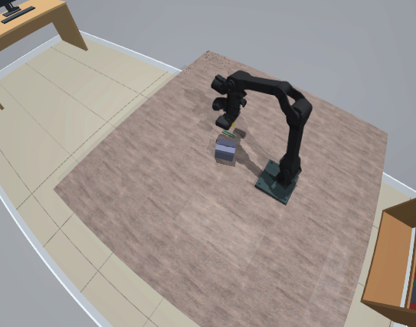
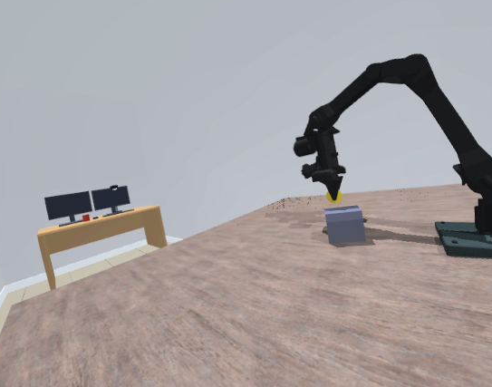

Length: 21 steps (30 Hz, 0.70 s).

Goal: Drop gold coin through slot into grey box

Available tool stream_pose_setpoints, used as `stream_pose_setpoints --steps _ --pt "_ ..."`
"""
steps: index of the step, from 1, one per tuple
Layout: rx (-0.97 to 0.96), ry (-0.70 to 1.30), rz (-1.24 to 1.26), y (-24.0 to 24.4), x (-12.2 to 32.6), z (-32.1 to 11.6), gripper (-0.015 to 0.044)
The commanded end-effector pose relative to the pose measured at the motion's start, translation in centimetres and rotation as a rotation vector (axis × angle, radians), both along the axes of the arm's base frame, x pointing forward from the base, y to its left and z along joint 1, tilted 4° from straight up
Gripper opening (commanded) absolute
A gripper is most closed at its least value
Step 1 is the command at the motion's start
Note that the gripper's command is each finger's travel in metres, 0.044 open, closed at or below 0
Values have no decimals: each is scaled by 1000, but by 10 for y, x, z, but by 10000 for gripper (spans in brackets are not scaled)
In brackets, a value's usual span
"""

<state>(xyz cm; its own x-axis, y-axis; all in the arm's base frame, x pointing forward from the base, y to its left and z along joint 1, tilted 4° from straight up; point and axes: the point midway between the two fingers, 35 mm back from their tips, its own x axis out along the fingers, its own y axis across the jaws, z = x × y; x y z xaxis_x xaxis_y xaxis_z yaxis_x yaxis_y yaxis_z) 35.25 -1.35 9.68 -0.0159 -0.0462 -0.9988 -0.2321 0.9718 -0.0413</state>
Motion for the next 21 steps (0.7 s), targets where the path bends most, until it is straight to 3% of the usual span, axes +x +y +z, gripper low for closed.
stream_pose_setpoints --steps 1,9,21 --pt "-2 -8 -4 0 0 12 0" --pt "-2 -7 2 1 -2 27 0" --pt "2 6 290 0 6 27 0"
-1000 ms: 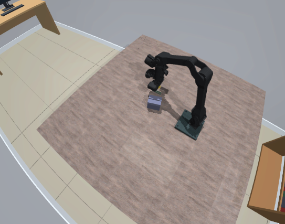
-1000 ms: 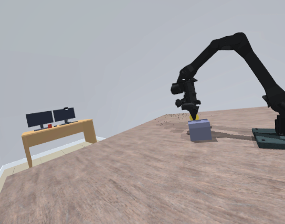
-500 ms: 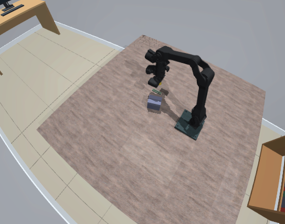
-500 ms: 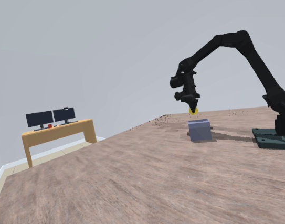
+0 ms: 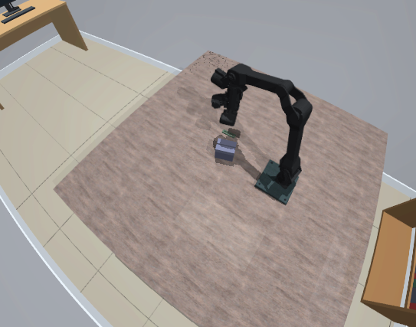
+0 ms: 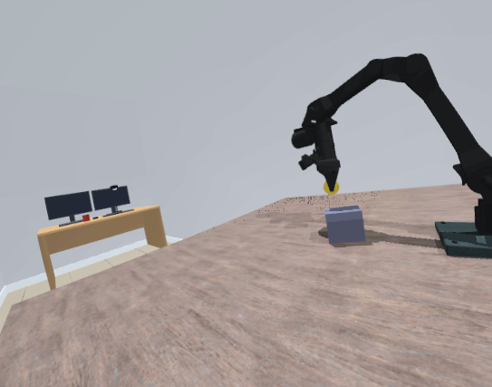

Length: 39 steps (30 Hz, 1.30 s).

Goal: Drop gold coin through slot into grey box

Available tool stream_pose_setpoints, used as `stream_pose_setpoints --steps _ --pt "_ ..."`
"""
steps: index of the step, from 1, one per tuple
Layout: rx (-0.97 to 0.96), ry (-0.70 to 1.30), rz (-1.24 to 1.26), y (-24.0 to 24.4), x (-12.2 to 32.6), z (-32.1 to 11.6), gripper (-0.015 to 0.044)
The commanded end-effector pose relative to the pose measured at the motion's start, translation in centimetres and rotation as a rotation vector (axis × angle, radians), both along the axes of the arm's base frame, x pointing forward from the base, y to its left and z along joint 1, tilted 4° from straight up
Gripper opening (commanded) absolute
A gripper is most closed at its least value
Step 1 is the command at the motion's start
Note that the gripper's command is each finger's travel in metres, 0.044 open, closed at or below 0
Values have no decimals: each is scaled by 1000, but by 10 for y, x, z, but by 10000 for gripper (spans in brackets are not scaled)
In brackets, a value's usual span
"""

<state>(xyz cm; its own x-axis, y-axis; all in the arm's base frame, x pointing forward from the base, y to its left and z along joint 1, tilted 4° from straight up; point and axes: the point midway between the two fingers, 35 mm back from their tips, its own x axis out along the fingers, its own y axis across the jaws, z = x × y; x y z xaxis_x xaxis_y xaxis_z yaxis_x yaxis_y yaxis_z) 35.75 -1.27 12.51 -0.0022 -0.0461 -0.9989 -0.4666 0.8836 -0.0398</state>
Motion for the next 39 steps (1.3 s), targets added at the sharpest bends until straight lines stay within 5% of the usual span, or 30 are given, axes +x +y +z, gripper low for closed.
stream_pose_setpoints --steps 1,39 --pt "-2 8 38 -1 1 -1 0" --pt "6 11 38 78 -48 -3 0"
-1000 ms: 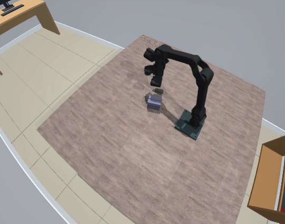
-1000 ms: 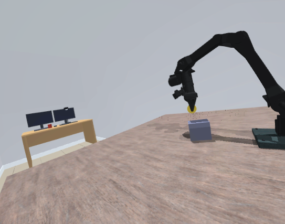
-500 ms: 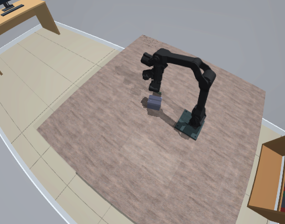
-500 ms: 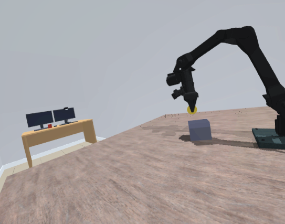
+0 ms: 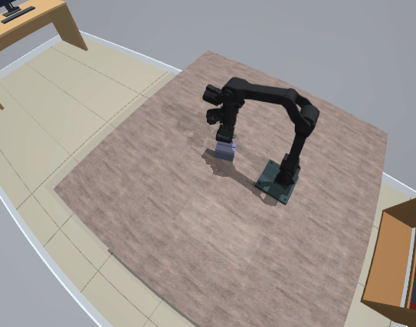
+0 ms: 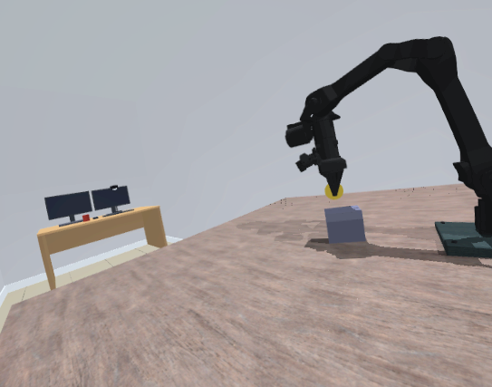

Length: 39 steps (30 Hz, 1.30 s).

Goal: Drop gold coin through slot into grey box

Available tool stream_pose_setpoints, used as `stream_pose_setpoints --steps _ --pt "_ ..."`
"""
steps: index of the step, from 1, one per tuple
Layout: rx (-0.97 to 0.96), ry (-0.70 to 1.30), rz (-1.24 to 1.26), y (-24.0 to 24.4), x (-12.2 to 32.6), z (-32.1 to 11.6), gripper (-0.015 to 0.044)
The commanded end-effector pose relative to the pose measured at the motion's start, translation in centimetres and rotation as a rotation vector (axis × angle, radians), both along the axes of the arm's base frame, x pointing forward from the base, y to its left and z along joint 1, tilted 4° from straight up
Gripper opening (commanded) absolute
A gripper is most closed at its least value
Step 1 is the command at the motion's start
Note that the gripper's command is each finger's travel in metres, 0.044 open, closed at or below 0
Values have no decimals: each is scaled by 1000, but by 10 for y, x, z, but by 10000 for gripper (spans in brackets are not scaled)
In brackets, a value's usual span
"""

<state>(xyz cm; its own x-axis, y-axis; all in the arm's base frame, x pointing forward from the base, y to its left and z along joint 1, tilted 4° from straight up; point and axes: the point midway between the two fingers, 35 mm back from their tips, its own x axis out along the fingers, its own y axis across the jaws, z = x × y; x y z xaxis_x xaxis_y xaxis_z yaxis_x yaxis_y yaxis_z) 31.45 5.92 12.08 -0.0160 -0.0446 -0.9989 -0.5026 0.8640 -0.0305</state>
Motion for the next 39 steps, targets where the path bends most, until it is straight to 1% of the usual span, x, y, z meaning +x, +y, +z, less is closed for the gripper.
stream_pose_setpoints --steps 1,13,39 --pt "5 -4 -2 8 -7 1 0" --pt "6 -2 -3 29 -27 -1 0" --pt "2 4 -2 29 -28 -2 0"
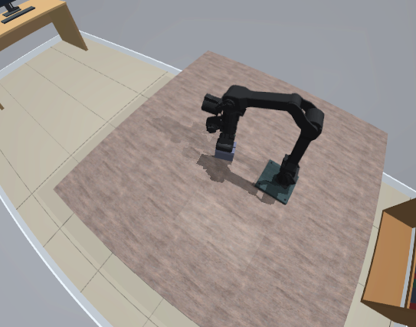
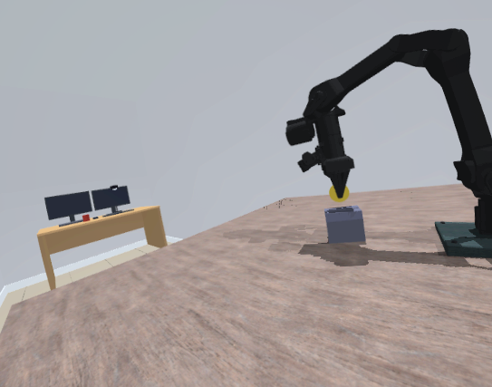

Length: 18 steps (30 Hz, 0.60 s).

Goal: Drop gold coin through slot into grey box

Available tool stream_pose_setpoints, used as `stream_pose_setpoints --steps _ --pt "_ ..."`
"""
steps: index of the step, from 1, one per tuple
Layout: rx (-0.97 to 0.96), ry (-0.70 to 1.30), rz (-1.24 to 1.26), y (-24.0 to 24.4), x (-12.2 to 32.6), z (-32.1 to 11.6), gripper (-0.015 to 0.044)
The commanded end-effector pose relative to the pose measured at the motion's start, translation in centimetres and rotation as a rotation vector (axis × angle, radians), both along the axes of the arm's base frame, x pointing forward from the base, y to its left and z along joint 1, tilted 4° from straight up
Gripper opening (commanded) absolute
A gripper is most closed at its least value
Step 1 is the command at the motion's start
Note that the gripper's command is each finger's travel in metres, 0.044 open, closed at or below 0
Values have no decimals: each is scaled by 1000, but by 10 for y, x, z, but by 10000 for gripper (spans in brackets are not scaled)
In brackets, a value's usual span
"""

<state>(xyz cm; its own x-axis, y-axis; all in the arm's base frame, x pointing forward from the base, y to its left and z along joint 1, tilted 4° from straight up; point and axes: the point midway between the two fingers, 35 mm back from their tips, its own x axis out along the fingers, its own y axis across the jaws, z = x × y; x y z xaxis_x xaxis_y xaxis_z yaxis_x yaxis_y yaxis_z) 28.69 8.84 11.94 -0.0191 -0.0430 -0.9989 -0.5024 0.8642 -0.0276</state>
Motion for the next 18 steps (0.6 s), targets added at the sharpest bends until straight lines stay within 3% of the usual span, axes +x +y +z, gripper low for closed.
stream_pose_setpoints --steps 1,18 --pt "0 1 0 -1 0 0 0" --pt "0 1 -1 0 -1 -8 0"
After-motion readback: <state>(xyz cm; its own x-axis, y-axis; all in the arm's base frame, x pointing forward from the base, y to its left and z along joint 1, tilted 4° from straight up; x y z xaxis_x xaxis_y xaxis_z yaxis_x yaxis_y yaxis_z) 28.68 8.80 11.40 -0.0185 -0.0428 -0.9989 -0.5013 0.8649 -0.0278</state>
